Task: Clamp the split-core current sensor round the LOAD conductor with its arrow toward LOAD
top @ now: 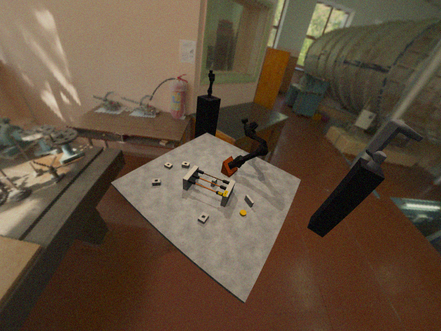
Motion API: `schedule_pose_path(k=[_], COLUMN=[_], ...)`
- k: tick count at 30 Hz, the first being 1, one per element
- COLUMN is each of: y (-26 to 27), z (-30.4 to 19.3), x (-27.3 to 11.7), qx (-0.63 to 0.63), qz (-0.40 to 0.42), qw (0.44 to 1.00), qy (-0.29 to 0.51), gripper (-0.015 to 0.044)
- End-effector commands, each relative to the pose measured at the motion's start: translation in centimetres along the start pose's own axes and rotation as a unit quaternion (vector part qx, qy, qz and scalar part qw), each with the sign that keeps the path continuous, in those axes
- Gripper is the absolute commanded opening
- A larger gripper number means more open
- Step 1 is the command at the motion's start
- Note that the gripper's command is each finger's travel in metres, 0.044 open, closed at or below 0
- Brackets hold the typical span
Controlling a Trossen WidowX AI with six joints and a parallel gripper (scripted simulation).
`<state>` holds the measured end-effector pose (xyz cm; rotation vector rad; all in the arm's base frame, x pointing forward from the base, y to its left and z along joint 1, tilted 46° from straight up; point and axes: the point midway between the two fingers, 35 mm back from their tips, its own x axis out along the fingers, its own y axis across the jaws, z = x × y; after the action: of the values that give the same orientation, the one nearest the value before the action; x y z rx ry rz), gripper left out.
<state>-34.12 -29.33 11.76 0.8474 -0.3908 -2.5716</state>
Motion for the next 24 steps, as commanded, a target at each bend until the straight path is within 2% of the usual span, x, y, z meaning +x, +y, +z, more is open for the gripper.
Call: schedule_pose_path(k=[1,2,11,18,24], y=[0.3,1.1,13.5,20.3,23.9], z=[-0.1,-0.4,-6.5,-11.7,-16.0], x=[-0.1,-0.4,-7.6,-15.6,-23.8], qx=[-0.002,-0.009,-0.114,-0.186,-0.24], qz=[0.003,0.013,0.179,0.306,0.413], qw=[1.0,1.0,0.976,0.932,0.875], qy=[0.001,0.003,0.037,0.059,0.075], gripper=[0.0426,0.044,0.044,0.044,0.044])
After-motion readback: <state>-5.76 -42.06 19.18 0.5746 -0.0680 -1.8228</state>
